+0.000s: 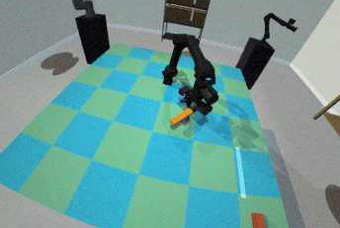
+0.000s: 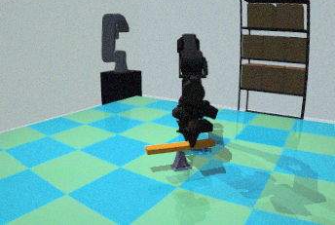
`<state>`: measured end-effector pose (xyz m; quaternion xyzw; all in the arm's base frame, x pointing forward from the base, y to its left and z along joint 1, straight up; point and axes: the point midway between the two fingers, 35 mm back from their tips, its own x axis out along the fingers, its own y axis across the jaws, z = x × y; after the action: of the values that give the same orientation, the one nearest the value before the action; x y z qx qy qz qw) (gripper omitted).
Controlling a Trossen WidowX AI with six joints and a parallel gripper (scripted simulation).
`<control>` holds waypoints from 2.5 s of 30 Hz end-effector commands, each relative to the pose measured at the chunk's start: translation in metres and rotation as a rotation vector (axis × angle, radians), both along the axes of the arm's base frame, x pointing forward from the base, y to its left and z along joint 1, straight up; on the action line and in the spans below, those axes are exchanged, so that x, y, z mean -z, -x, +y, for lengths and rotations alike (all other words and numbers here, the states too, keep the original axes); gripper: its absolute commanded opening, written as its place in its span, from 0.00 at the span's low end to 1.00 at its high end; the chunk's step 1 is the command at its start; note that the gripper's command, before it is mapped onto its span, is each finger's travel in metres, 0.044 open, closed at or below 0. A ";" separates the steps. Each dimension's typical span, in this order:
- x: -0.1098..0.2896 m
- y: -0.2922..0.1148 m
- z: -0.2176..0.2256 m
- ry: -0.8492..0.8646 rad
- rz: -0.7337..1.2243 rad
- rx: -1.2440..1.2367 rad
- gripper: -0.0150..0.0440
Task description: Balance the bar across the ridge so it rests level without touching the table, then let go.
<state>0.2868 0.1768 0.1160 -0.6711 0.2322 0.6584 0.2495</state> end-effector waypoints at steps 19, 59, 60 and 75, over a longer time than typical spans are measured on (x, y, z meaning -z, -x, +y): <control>0.000 0.000 0.000 0.000 0.000 0.000 0.25; 0.000 0.000 0.000 0.000 0.000 0.000 0.54; 0.000 0.000 0.000 0.000 0.000 0.000 0.54; 0.000 0.000 0.000 0.000 0.000 0.000 0.57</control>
<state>0.2868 0.1768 0.1160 -0.6711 0.2322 0.6584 0.2496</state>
